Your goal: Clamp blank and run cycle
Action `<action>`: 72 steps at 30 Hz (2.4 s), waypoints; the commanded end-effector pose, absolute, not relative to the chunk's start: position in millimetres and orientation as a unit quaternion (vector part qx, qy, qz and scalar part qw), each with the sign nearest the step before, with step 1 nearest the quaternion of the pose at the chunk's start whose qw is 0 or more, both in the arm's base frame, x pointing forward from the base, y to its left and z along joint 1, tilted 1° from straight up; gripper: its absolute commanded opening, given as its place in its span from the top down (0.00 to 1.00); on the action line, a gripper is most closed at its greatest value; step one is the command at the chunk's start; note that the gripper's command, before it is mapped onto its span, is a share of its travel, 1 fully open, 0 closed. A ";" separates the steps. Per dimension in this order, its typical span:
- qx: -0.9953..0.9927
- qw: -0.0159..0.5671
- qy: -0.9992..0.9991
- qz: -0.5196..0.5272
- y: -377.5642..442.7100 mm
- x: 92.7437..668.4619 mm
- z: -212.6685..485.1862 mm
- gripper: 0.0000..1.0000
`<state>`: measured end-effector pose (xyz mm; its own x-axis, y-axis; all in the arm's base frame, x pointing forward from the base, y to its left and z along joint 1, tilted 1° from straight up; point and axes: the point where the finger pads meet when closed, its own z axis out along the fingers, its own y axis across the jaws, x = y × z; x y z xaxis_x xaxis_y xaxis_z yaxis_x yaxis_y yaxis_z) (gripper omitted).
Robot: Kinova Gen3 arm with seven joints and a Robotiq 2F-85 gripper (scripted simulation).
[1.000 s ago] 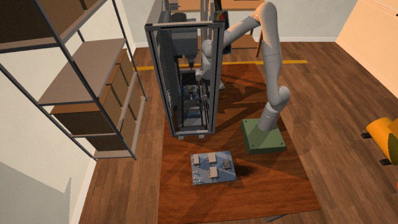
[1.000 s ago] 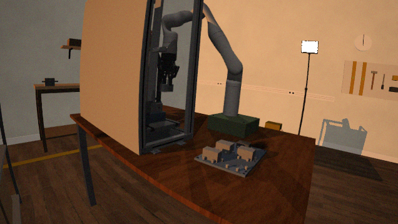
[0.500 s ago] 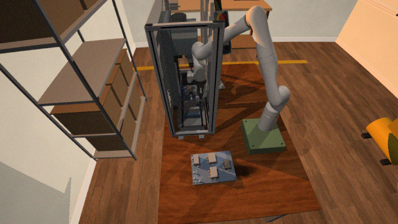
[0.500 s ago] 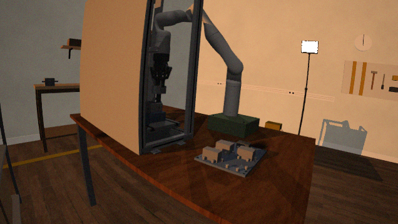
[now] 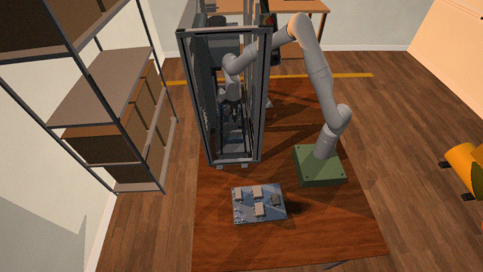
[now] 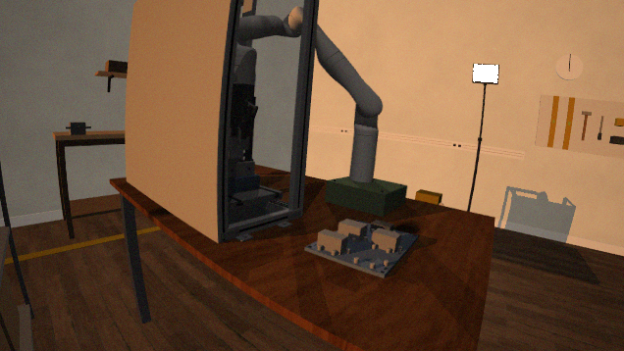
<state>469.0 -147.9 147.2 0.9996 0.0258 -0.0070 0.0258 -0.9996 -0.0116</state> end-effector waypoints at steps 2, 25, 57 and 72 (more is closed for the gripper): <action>-1.000 0.005 -0.013 0.004 -148.2 473.2 147.6 0.90; -1.000 0.005 -0.013 0.004 -146.6 491.3 140.8 0.90; -1.000 0.005 -0.013 0.004 -146.4 491.1 120.3 0.90; -1.000 0.005 -0.013 0.004 -146.4 491.1 116.3 0.90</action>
